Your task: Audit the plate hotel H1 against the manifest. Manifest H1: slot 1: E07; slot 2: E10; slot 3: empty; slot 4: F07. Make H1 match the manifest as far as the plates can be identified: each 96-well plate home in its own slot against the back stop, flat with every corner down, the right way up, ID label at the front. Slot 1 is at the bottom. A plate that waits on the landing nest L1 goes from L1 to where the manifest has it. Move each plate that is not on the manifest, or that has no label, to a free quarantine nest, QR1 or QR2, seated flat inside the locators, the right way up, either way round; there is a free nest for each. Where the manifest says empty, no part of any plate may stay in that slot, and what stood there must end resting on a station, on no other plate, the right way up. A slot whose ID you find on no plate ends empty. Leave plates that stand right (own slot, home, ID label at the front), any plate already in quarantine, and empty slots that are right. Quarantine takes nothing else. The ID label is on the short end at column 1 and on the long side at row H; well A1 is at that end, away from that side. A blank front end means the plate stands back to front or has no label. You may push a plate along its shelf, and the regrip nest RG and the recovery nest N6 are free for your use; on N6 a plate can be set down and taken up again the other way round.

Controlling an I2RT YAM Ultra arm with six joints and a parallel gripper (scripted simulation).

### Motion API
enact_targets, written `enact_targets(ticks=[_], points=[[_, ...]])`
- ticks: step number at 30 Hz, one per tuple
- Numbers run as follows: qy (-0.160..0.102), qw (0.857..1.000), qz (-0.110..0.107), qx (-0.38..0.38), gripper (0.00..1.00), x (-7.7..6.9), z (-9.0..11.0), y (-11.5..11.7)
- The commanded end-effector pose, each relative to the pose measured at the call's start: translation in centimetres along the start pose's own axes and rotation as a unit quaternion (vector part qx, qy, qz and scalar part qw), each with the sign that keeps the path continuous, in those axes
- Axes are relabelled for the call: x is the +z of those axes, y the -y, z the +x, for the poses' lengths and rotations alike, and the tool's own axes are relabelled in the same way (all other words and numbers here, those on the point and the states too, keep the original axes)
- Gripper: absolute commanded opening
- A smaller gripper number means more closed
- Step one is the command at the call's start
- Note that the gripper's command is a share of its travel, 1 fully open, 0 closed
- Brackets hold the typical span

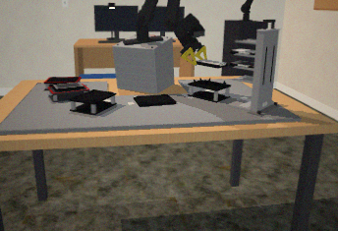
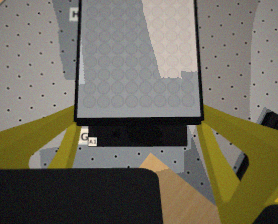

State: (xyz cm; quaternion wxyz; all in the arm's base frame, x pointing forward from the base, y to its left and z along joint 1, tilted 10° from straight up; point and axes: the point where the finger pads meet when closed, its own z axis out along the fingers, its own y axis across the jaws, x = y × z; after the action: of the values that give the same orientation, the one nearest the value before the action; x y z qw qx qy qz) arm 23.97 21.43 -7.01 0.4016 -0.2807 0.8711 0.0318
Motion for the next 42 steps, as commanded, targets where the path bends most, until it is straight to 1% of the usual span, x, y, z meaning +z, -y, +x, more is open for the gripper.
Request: enact_targets(ticks=[1,4,6,8,15,16,42], points=[[0.015,1.000,-0.002,0.002,0.86,0.2,-0.7,-0.1],[0.017,1.000,-0.001,0.005,0.86,0.4,-0.8,-0.1],[0.023,1.000,-0.002,0.006,0.86,0.4,-1.1,-0.2],[0.020,1.000,-0.003,0.005,0.86,0.6,-0.9,-0.2],[0.023,1.000,-0.002,0.007,0.86,1.0,-1.0,-0.2],[0.024,1.000,-0.004,0.005,0.86,0.9,-1.0,-0.4],[0.023,1.000,-0.001,0.008,0.86,1.9,-0.1,-0.2]])
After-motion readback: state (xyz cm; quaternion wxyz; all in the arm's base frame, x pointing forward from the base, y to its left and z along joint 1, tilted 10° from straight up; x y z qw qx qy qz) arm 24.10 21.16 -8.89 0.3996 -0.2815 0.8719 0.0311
